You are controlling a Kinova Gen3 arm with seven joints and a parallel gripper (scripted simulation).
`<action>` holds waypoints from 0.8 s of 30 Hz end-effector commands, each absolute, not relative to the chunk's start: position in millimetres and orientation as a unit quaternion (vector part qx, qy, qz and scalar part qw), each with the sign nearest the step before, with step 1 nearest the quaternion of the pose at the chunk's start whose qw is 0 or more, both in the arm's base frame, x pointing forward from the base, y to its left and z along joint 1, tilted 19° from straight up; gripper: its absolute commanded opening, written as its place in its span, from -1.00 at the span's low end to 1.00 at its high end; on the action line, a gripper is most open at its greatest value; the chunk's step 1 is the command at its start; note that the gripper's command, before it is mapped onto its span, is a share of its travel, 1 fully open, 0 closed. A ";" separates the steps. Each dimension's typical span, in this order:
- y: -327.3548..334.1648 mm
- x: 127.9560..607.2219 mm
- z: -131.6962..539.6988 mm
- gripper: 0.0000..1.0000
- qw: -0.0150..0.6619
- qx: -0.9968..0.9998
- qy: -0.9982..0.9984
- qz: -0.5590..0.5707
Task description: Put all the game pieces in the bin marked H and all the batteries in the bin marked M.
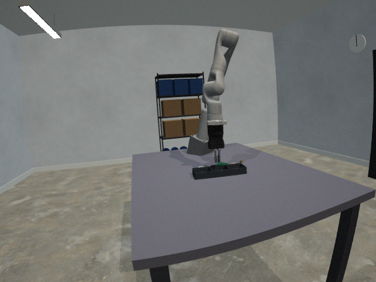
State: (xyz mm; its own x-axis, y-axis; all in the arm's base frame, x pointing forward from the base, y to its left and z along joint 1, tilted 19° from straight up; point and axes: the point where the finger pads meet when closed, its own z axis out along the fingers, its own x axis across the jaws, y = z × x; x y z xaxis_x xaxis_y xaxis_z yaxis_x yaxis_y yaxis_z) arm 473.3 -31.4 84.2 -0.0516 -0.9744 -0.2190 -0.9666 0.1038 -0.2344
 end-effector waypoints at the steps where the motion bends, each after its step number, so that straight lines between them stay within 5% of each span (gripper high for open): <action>1: -16.1 475.1 89.6 -0.39 0.164 -0.675 0.719 -0.014; 24: -8.0 485.4 51.9 -0.39 0.164 -0.675 0.719 -0.014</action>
State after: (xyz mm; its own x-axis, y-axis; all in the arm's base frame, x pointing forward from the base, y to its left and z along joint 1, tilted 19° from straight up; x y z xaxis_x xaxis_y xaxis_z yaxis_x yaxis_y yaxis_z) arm 487.1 -6.8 60.7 -0.0276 -0.9760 -0.2162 -0.9640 0.0832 -0.2524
